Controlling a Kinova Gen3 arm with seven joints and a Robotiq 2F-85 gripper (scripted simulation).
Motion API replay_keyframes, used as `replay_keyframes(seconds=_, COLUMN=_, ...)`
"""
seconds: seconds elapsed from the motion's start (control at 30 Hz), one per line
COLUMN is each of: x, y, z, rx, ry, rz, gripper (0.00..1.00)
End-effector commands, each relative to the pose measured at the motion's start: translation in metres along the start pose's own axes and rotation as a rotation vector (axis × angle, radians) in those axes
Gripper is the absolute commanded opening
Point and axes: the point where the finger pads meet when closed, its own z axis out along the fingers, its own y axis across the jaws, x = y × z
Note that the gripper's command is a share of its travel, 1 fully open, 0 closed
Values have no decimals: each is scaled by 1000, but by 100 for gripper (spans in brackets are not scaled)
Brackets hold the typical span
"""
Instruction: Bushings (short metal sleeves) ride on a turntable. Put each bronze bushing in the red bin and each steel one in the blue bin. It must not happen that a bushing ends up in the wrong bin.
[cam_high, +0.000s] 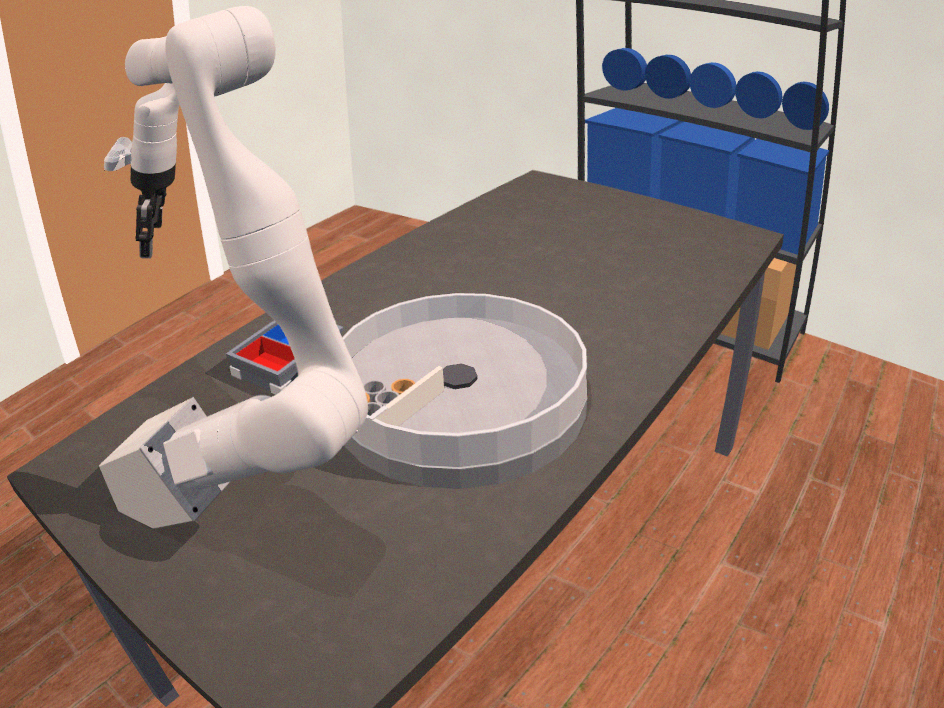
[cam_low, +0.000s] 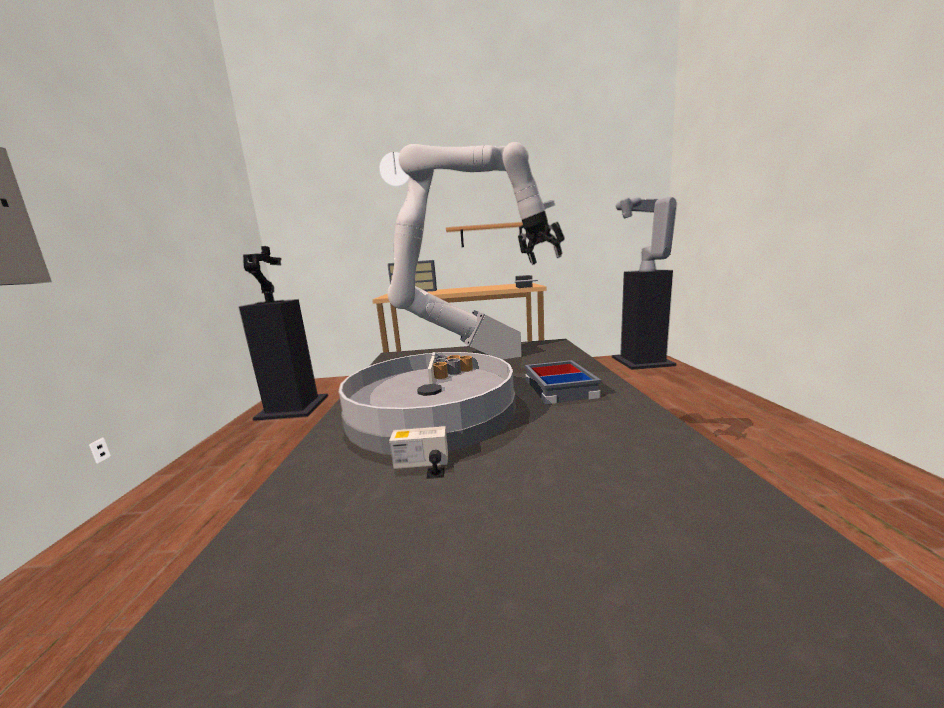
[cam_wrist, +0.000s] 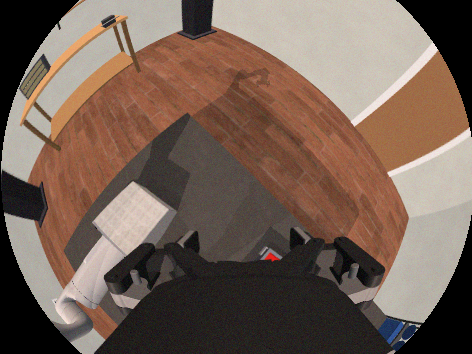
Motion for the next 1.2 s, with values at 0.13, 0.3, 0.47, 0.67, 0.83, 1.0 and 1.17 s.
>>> replay_keyframes(seconds=0.13, x=0, y=0, z=-1, rx=-2, ry=1, rz=0, gripper=100)
replay_keyframes(seconds=0.3, x=0, y=0, z=-1, rx=-2, ry=1, rz=0, gripper=100)
replay_keyframes(seconds=0.47, x=0, y=0, z=-1, rx=-2, ry=1, rz=0, gripper=100)
replay_keyframes(seconds=0.67, x=-10, y=2, z=-5, rx=-2, ry=1, rz=0, gripper=100)
replay_keyframes(seconds=0.83, x=-52, y=9, z=-20, rx=-2, ry=1, rz=0, gripper=100)
replay_keyframes(seconds=1.0, x=-83, y=13, z=-32, rx=-2, ry=1, rz=0, gripper=100)
replay_keyframes(seconds=1.17, x=-104, y=17, z=-40, rx=-2, ry=1, rz=0, gripper=100)
